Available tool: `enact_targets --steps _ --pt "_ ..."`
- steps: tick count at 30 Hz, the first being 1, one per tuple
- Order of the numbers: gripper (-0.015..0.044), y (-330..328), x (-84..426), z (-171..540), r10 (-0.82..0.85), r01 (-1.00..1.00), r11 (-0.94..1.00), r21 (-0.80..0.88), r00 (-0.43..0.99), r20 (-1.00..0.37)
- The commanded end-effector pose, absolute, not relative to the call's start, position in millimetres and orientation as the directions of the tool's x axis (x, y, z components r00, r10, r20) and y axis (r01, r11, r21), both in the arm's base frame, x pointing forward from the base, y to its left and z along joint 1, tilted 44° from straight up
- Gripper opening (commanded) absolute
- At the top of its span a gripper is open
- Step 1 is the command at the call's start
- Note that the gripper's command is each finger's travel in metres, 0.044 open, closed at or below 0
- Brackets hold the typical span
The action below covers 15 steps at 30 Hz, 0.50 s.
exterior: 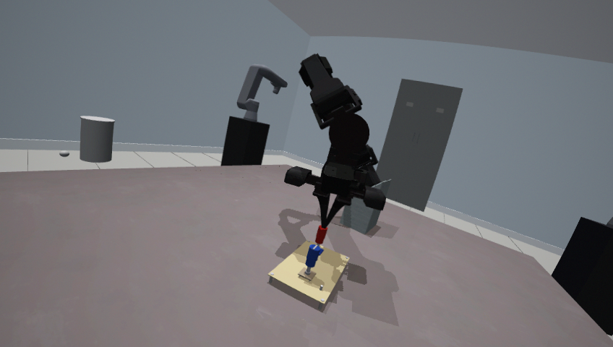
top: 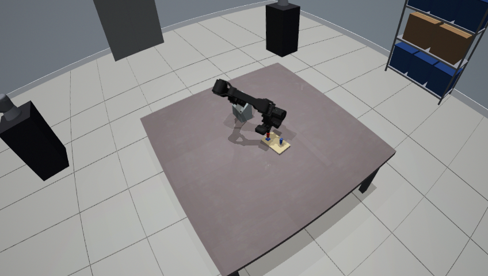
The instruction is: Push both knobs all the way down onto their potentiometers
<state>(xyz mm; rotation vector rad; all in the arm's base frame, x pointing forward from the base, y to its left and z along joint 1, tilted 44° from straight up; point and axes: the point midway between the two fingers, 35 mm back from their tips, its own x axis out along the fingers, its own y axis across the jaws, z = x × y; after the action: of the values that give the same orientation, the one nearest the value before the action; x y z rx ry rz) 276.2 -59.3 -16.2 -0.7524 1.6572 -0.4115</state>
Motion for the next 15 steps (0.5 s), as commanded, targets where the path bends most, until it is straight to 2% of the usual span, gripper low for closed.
enact_targets --steps 1,15 --pt "0.0 -70.3 276.6 -24.5 -0.678 -0.234 0.727 -0.646 -0.097 -0.728" --pt "0.0 -73.5 276.2 -27.8 -0.679 -0.234 0.727 -0.646 -0.097 -0.728"
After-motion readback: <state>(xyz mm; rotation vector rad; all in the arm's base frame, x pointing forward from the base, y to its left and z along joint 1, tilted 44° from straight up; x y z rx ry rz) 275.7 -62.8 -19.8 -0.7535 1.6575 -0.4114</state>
